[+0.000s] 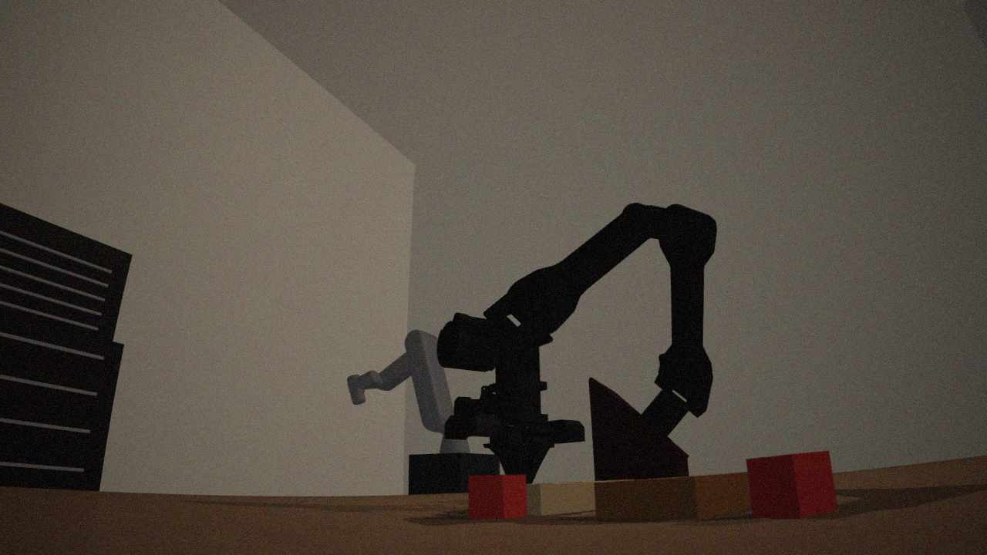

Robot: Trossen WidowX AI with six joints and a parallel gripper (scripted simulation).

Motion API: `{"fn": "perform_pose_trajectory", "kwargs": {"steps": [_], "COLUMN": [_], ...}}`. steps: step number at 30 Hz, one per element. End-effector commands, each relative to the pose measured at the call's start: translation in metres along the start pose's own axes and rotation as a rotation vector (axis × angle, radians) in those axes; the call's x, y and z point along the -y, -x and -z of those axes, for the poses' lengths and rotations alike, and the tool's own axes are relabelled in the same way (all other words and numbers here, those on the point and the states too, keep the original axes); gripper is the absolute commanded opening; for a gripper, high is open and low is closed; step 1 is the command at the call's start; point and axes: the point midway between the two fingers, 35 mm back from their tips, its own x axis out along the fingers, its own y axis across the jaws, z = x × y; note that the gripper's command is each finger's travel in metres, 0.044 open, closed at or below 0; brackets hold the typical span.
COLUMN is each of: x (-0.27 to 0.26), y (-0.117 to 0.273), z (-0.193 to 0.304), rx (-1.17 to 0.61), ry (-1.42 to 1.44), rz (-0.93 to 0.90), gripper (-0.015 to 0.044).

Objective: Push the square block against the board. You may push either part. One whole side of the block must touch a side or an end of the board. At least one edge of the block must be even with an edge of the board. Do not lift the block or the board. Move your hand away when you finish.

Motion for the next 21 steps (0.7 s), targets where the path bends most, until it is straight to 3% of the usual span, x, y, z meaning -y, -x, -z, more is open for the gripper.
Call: {"fn": "perform_pose_trajectory", "kwargs": {"steps": [1, 21], "x": [0.001, 0.000], "y": [-0.003, -0.002], "z": [0.008, 0.025], "rx": [-0.009, -0.009], "ry": [0.002, 0.002], "rz": [0.006, 0.006], "gripper": [0.0000, 0.0000]}}
